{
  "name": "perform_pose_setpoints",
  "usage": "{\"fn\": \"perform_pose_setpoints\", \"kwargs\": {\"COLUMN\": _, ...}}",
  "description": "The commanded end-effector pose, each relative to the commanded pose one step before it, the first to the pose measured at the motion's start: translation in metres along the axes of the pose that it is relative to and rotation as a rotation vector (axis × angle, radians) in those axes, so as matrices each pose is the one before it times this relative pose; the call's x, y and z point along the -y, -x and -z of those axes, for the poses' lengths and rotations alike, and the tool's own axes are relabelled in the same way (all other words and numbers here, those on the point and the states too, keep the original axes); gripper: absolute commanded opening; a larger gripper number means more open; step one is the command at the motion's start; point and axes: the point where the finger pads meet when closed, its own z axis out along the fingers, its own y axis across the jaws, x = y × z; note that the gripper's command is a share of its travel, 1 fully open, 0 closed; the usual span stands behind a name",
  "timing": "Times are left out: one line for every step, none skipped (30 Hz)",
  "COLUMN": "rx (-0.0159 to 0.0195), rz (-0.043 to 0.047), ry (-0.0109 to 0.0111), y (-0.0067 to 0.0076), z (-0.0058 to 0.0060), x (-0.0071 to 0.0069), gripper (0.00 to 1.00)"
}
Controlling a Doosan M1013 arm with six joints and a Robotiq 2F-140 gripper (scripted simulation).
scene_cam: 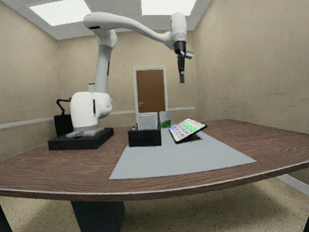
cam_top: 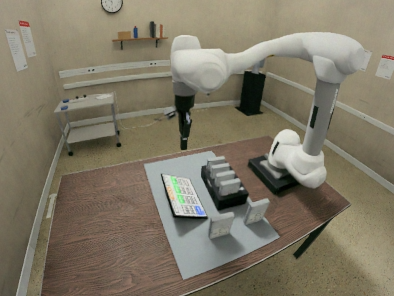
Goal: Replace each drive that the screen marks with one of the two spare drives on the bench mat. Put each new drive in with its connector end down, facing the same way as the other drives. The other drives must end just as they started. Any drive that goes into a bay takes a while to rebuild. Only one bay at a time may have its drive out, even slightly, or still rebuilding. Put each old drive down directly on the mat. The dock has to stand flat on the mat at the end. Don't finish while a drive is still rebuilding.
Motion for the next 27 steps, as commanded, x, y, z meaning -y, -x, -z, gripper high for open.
{"fn": "perform_pose_setpoints", "kwargs": {"rx": -0.00131, "rz": -0.00004, "ry": -0.00046, "y": -0.00019, "z": 0.00083, "x": 0.00009, "gripper": 0.1}}
{"fn": "perform_pose_setpoints", "kwargs": {"rx": 0.0, "rz": 0.0, "ry": 0.0, "y": 0.0, "z": 0.0, "x": 0.0, "gripper": 0.1}}
{"fn": "perform_pose_setpoints", "kwargs": {"rx": 0.0, "rz": 0.0, "ry": 0.0, "y": 0.0, "z": 0.0, "x": 0.0, "gripper": 0.1}}
{"fn": "perform_pose_setpoints", "kwargs": {"rx": 0.0, "rz": 0.0, "ry": 0.0, "y": 0.0, "z": 0.0, "x": 0.0, "gripper": 0.1}}
{"fn": "perform_pose_setpoints", "kwargs": {"rx": 0.0, "rz": 0.0, "ry": 0.0, "y": 0.0, "z": 0.0, "x": 0.0, "gripper": 0.1}}
{"fn": "perform_pose_setpoints", "kwargs": {"rx": 0.0, "rz": 0.0, "ry": 0.0, "y": 0.0, "z": 0.0, "x": 0.0, "gripper": 0.1}}
{"fn": "perform_pose_setpoints", "kwargs": {"rx": 0.0, "rz": 0.0, "ry": 0.0, "y": 0.0, "z": 0.0, "x": 0.0, "gripper": 0.1}}
{"fn": "perform_pose_setpoints", "kwargs": {"rx": 0.0, "rz": 0.0, "ry": 0.0, "y": 0.0, "z": 0.0, "x": 0.0, "gripper": 0.1}}
{"fn": "perform_pose_setpoints", "kwargs": {"rx": 0.0, "rz": 0.0, "ry": 0.0, "y": 0.0, "z": 0.0, "x": 0.0, "gripper": 0.1}}
{"fn": "perform_pose_setpoints", "kwargs": {"rx": 0.0, "rz": 0.0, "ry": 0.0, "y": 0.0, "z": 0.0, "x": 0.0, "gripper": 0.1}}
{"fn": "perform_pose_setpoints", "kwargs": {"rx": 0.0, "rz": 0.0, "ry": 0.0, "y": 0.0, "z": 0.0, "x": 0.0, "gripper": 0.1}}
{"fn": "perform_pose_setpoints", "kwargs": {"rx": 0.0, "rz": 0.0, "ry": 0.0, "y": 0.0, "z": 0.0, "x": 0.0, "gripper": 0.1}}
{"fn": "perform_pose_setpoints", "kwargs": {"rx": 0.0, "rz": 0.0, "ry": 0.0, "y": 0.0, "z": 0.0, "x": 0.0, "gripper": 0.1}}
{"fn": "perform_pose_setpoints", "kwargs": {"rx": 0.0, "rz": 0.0, "ry": 0.0, "y": 0.0, "z": 0.0, "x": 0.0, "gripper": 0.1}}
{"fn": "perform_pose_setpoints", "kwargs": {"rx": 0.0, "rz": 0.0, "ry": 0.0, "y": 0.0, "z": 0.0, "x": 0.0, "gripper": 0.1}}
{"fn": "perform_pose_setpoints", "kwargs": {"rx": 0.0, "rz": 0.0, "ry": 0.0, "y": 0.0, "z": 0.0, "x": 0.0, "gripper": 0.1}}
{"fn": "perform_pose_setpoints", "kwargs": {"rx": 0.0, "rz": 0.0, "ry": 0.0, "y": 0.0, "z": 0.0, "x": 0.0, "gripper": 0.1}}
{"fn": "perform_pose_setpoints", "kwargs": {"rx": 0.0, "rz": 0.0, "ry": 0.0, "y": 0.0, "z": 0.0, "x": 0.0, "gripper": 0.1}}
{"fn": "perform_pose_setpoints", "kwargs": {"rx": 0.0, "rz": 0.0, "ry": 0.0, "y": 0.0, "z": 0.0, "x": 0.0, "gripper": 0.1}}
{"fn": "perform_pose_setpoints", "kwargs": {"rx": 0.0, "rz": 0.0, "ry": 0.0, "y": 0.0, "z": 0.0, "x": 0.0, "gripper": 0.1}}
{"fn": "perform_pose_setpoints", "kwargs": {"rx": 0.0, "rz": 0.0, "ry": 0.0, "y": 0.0, "z": 0.0, "x": 0.0, "gripper": 0.1}}
{"fn": "perform_pose_setpoints", "kwargs": {"rx": 0.0, "rz": 0.0, "ry": 0.0, "y": 0.0, "z": 0.0, "x": 0.0, "gripper": 0.1}}
{"fn": "perform_pose_setpoints", "kwargs": {"rx": 0.0, "rz": 0.0, "ry": 0.0, "y": 0.0, "z": 0.0, "x": 0.0, "gripper": 0.1}}
{"fn": "perform_pose_setpoints", "kwargs": {"rx": 0.0, "rz": 0.0, "ry": 0.0, "y": 0.0, "z": 0.0, "x": 0.0, "gripper": 0.1}}
{"fn": "perform_pose_setpoints", "kwargs": {"rx": 0.0, "rz": 0.0, "ry": 0.0, "y": 0.0, "z": 0.0, "x": 0.0, "gripper": 0.1}}
{"fn": "perform_pose_setpoints", "kwargs": {"rx": 0.0, "rz": 0.0, "ry": 0.0, "y": 0.0, "z": 0.0, "x": 0.0, "gripper": 0.1}}
{"fn": "perform_pose_setpoints", "kwargs": {"rx": 0.0, "rz": 0.0, "ry": 0.0, "y": 0.0, "z": 0.0, "x": 0.0, "gripper": 0.1}}
